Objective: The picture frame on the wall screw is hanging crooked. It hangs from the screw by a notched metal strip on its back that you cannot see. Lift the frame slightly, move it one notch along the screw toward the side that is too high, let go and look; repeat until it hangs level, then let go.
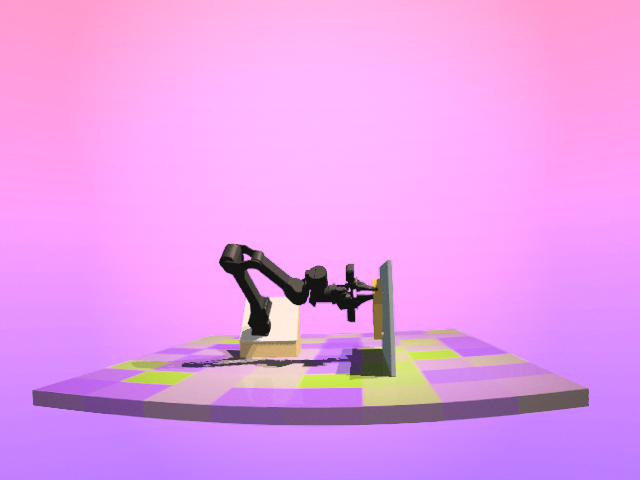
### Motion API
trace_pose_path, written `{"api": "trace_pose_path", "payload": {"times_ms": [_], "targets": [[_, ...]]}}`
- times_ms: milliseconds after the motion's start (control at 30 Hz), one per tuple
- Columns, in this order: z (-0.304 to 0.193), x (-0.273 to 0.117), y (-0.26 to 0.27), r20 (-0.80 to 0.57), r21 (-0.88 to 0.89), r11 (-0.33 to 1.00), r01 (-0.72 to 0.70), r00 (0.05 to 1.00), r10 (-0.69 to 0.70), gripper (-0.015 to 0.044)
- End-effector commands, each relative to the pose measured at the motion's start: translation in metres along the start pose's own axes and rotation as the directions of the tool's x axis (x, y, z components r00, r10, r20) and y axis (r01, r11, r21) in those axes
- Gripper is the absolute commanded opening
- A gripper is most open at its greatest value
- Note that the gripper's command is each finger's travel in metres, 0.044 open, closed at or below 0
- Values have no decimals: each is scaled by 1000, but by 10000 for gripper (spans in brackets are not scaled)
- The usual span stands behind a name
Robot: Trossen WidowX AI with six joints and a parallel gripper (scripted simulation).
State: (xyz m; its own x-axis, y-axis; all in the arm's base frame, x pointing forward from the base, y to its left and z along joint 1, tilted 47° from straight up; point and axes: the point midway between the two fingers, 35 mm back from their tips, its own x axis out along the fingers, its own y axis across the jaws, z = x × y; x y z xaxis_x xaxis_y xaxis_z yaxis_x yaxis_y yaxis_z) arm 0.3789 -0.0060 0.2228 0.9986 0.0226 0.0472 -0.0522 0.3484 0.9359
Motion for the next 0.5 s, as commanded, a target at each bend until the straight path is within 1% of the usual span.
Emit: {"api": "trace_pose_path", "payload": {"times_ms": [0, 467], "targets": [[-2, 0, 4, -6, -2, 1000, -14, 1000, 14, 0], [-7, 0, 4, -6, -1, 1000, -14, 1000, 14, 0]]}}
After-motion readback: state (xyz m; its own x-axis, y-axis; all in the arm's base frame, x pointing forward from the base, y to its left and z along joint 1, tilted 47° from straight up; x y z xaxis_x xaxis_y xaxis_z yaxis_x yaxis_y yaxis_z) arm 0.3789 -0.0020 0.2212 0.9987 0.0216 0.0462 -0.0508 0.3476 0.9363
